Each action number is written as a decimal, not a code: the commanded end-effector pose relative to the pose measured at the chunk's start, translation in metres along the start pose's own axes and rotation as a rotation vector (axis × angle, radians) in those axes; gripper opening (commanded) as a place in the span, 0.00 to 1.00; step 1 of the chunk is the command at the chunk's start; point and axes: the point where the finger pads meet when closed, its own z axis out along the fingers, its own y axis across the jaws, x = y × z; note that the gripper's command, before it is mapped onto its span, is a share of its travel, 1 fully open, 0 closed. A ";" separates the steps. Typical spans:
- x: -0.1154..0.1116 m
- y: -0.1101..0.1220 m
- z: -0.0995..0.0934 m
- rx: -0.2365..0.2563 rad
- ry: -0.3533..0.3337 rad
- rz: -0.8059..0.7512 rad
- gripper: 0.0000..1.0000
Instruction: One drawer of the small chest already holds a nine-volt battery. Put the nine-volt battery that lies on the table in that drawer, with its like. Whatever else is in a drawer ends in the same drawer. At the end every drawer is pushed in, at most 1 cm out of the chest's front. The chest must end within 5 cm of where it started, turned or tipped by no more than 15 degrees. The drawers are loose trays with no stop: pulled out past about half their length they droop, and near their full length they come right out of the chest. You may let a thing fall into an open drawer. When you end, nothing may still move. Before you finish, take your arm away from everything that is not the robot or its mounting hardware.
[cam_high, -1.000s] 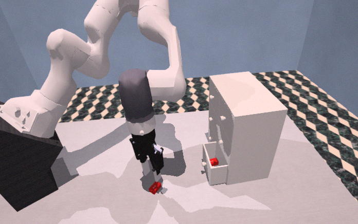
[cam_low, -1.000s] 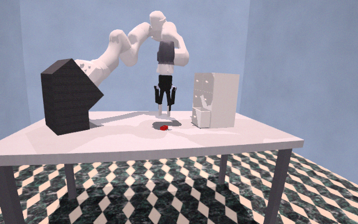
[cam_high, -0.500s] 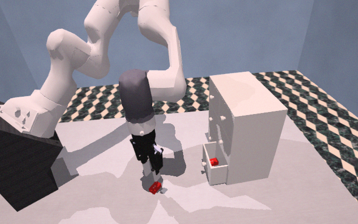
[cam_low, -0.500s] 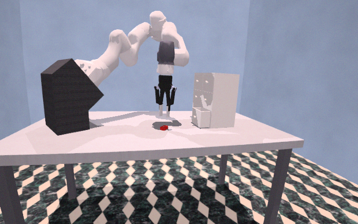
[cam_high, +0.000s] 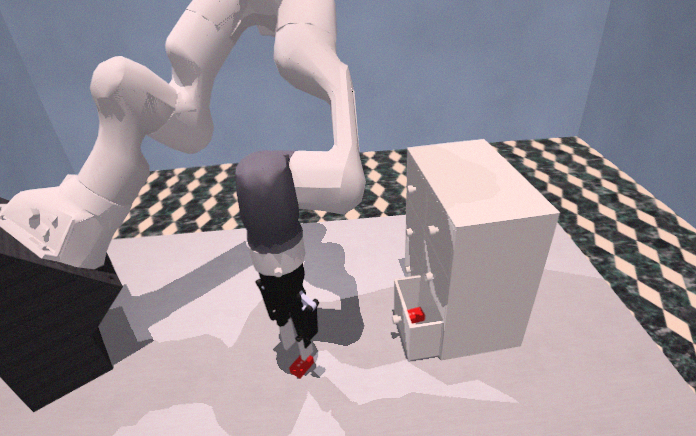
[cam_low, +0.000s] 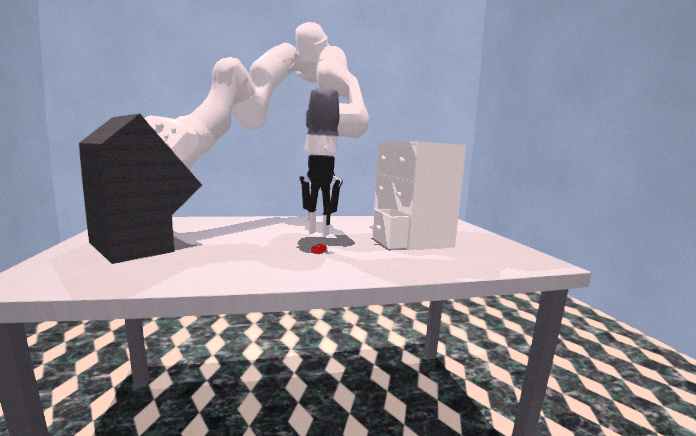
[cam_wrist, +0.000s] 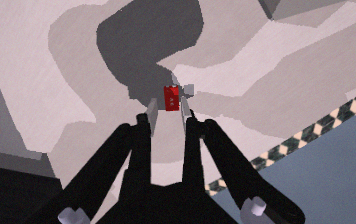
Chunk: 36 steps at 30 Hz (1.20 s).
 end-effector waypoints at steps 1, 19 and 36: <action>-0.002 0.003 0.008 -0.010 -0.007 -0.017 0.26; -0.002 0.004 0.026 -0.010 -0.007 -0.017 0.26; -0.002 0.004 0.026 -0.010 -0.007 -0.017 0.26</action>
